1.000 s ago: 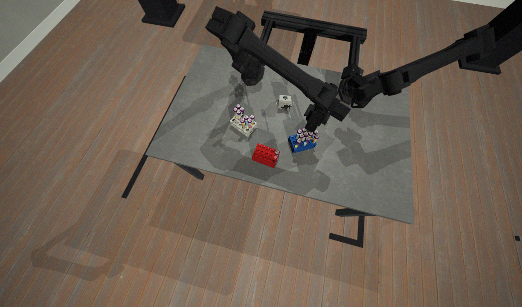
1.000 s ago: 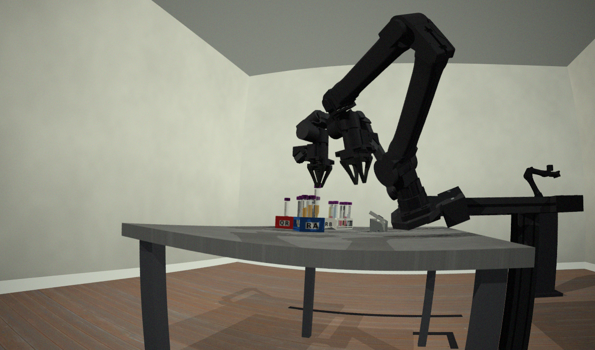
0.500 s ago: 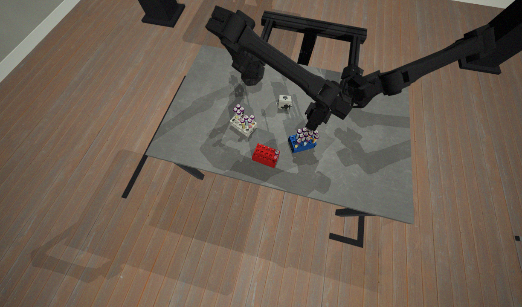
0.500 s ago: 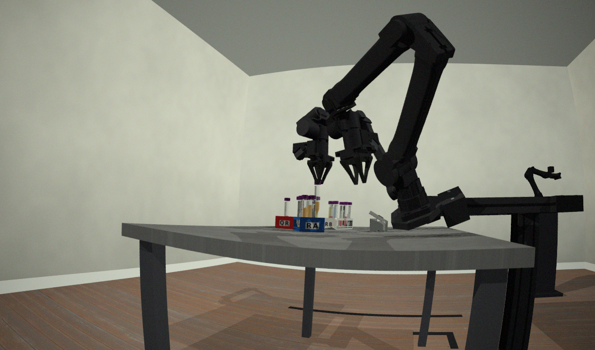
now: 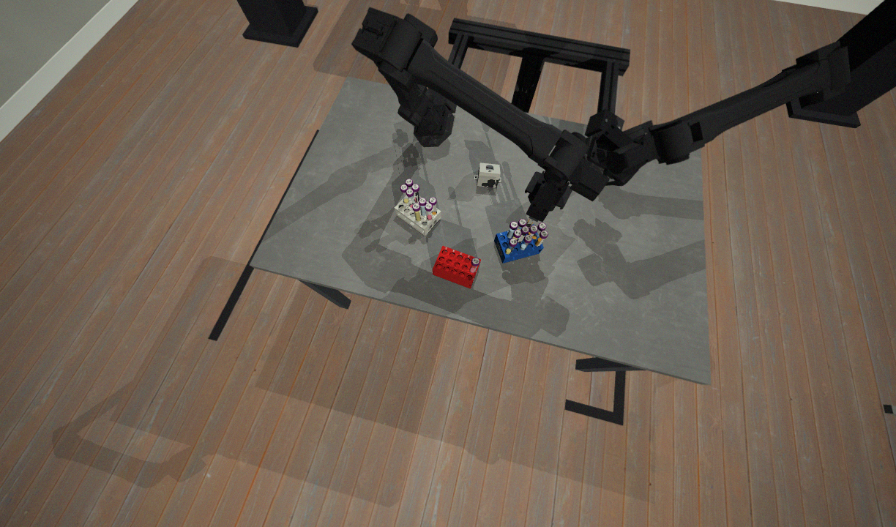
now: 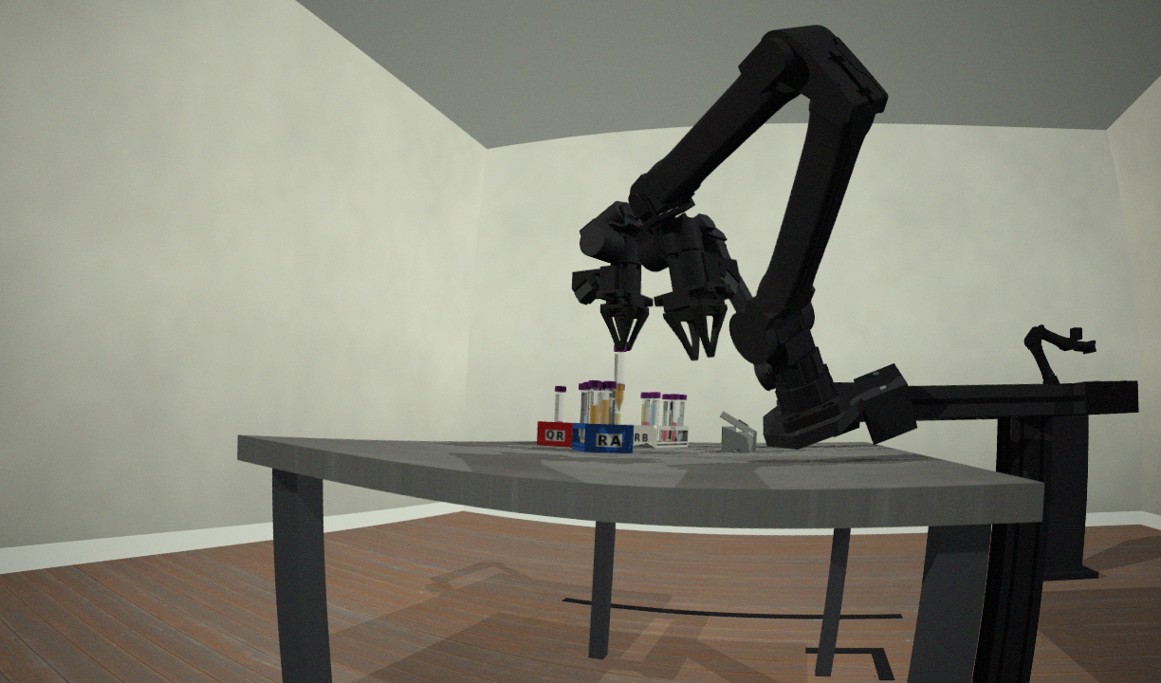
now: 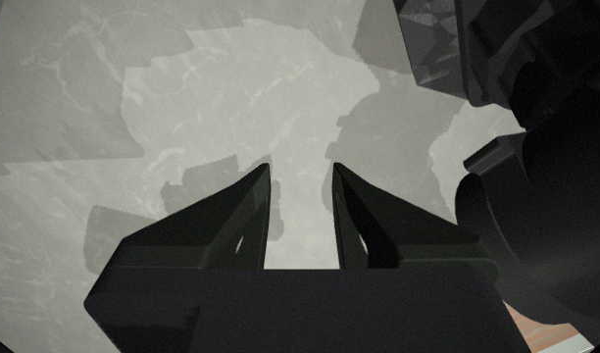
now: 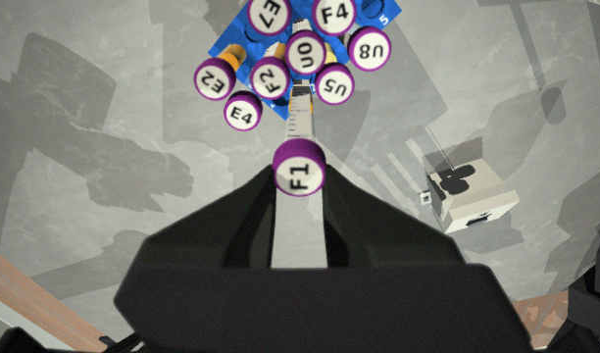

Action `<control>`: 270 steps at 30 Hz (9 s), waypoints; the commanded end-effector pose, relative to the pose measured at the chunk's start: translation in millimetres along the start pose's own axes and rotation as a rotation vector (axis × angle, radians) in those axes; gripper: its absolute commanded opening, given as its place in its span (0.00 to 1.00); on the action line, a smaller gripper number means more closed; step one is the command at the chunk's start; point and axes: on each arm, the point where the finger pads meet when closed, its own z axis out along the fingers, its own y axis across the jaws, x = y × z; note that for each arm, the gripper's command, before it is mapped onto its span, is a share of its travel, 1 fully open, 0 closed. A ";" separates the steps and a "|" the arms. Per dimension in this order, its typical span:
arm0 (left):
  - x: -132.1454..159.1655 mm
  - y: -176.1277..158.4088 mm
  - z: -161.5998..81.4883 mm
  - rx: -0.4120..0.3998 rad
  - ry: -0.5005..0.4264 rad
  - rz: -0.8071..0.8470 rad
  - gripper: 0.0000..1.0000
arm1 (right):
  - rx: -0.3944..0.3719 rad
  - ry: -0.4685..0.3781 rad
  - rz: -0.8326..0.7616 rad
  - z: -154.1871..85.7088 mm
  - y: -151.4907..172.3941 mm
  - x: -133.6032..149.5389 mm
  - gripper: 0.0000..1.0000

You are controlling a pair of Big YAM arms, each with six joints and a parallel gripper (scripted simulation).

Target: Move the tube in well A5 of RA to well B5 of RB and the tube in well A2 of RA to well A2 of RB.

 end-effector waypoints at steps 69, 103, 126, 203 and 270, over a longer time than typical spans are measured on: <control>0.7 7.9 -9.5 -0.024 -0.009 -0.009 0.30 | 0.001 0.002 0.009 -2.8 -106.2 -58.4 0.00; 0.7 7.9 -9.5 -0.024 -0.009 -0.009 0.30 | 0.003 0.000 -0.195 -2.6 -150.9 -105.2 0.00; 0.7 7.9 -9.5 -0.024 -0.009 -0.009 0.30 | -0.020 -0.015 -0.628 -8.5 -172.4 -109.7 0.00; 0.7 7.9 -9.5 -0.024 -0.009 -0.009 0.30 | -0.024 -0.021 -0.609 -16.2 -306.4 -84.3 0.00; 0.7 7.9 -9.5 -0.024 -0.009 -0.009 0.30 | -0.010 -0.008 -0.621 1.3 -317.7 -80.8 0.00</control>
